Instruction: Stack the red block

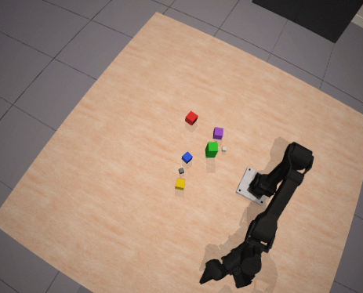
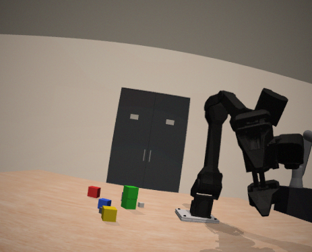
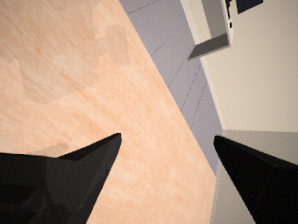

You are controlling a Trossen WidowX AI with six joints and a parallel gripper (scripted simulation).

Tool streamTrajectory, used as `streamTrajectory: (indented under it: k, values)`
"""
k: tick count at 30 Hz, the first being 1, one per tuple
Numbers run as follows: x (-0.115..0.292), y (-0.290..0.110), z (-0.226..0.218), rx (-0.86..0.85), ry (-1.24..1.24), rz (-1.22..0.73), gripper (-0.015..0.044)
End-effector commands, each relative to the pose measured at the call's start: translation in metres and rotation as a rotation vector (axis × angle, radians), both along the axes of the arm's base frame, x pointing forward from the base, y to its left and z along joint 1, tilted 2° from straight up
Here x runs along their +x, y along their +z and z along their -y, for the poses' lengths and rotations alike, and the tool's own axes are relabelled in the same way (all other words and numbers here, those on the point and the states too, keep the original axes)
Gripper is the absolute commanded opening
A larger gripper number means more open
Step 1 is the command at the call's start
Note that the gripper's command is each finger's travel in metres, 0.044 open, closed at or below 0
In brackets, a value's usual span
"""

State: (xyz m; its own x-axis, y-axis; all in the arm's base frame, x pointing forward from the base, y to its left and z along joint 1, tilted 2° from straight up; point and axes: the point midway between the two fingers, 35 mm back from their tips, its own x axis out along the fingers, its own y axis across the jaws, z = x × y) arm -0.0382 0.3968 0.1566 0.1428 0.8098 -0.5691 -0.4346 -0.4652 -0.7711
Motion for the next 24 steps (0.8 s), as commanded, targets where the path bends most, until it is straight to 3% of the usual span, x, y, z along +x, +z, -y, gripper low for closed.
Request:
streamTrajectory:
  k: [1,13,24]
  values:
    - [0.037,-0.004,-0.005,-0.05,-0.11,-0.028,0.044]
    - [0.151,-0.009,0.002,-0.136,-0.472,-0.166,0.044]
    - [0.252,-0.008,0.038,-0.179,-0.778,-0.27,0.044]
